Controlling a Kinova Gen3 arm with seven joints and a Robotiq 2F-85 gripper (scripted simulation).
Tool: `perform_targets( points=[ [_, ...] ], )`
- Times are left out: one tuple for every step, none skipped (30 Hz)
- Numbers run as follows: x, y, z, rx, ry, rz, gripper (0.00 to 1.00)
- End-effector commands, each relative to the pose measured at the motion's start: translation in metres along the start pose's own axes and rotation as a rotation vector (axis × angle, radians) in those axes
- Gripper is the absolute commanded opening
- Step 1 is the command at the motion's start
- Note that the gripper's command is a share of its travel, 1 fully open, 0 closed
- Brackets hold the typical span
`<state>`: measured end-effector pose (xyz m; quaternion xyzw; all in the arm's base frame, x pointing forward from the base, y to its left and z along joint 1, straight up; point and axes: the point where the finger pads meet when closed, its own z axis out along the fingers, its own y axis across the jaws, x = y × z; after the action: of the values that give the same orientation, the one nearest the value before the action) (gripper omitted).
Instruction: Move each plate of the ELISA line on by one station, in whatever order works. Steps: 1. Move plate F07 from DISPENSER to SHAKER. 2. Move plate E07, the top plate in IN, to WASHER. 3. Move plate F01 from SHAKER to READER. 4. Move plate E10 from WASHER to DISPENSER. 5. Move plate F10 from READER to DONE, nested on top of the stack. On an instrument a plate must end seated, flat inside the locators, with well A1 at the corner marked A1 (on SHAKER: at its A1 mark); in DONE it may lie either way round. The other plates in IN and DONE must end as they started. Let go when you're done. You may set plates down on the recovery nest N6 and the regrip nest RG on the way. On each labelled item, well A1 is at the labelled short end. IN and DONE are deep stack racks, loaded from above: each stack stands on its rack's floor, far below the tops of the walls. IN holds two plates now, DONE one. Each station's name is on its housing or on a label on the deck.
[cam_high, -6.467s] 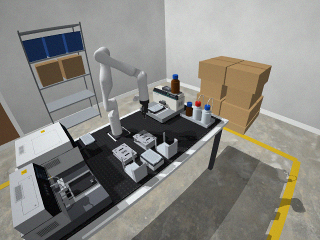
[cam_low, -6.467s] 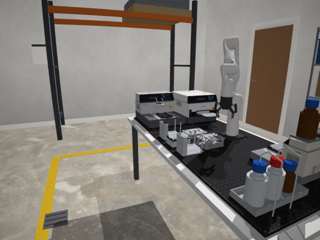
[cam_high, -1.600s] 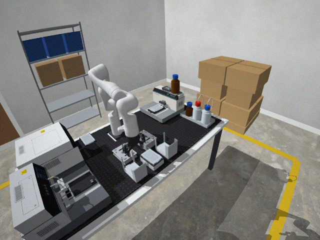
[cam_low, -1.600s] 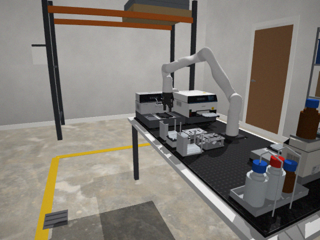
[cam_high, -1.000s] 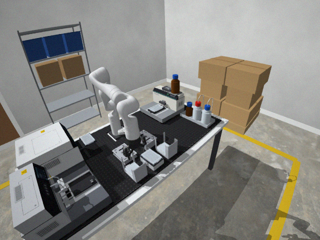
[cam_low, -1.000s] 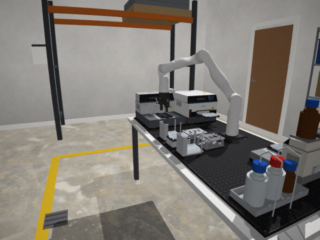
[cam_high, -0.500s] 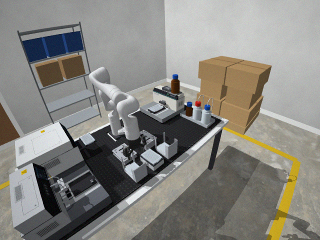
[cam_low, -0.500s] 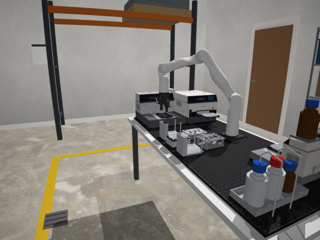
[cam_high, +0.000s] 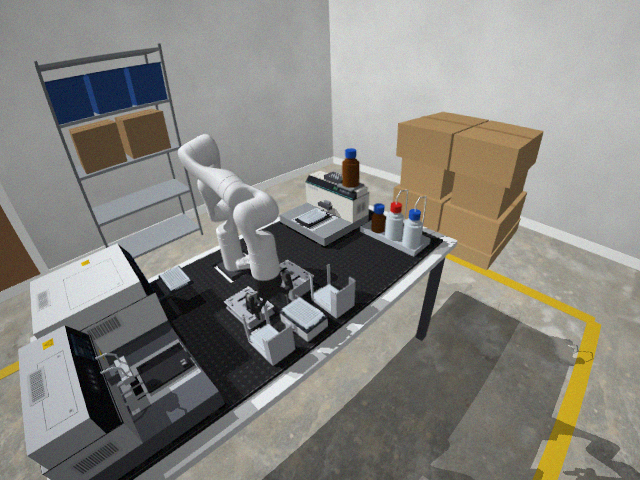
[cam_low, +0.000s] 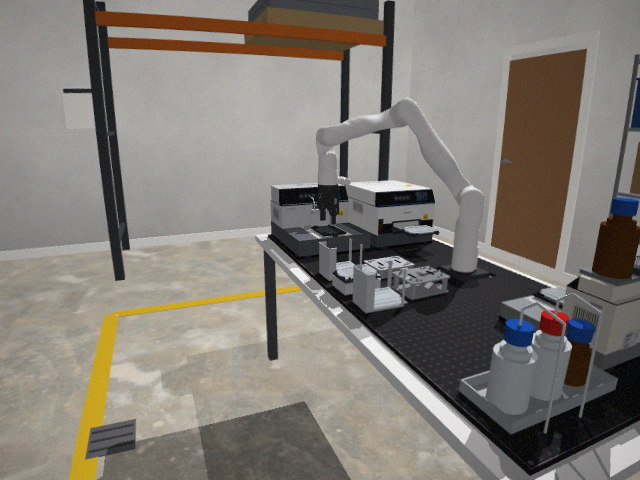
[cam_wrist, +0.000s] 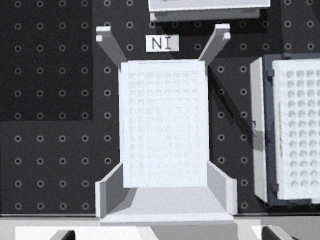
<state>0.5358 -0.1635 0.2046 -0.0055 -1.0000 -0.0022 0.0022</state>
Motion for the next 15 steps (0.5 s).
perform_targets(
  points=[
    [0.0,0.0,-0.001,0.001,-0.003,0.0,1.0],
    [0.0,0.0,-0.001,0.001,-0.003,0.0,1.0],
    [0.0,0.0,-0.001,0.001,-0.003,0.0,1.0],
    [0.003,0.0,-0.001,0.001,-0.002,0.0,1.0],
    [0.006,0.0,-0.001,0.001,-0.002,0.0,1.0],
    [0.009,0.0,-0.001,0.001,-0.002,0.0,1.0],
    [0.013,0.0,-0.001,0.001,-0.002,0.0,1.0],
    [0.016,0.0,-0.001,0.001,-0.002,0.0,1.0],
    [0.019,0.0,-0.001,0.001,-0.002,0.0,1.0],
    [0.023,0.0,-0.001,0.001,-0.002,0.0,1.0],
    [0.026,0.0,-0.001,0.001,-0.002,0.0,1.0],
    [0.029,0.0,-0.001,0.001,-0.002,0.0,1.0],
    [0.033,0.0,-0.001,0.001,-0.002,0.0,1.0],
    [0.036,0.0,-0.001,0.001,-0.002,0.0,1.0],
    [0.039,0.0,-0.001,0.001,-0.002,0.0,1.0]
  ],
)
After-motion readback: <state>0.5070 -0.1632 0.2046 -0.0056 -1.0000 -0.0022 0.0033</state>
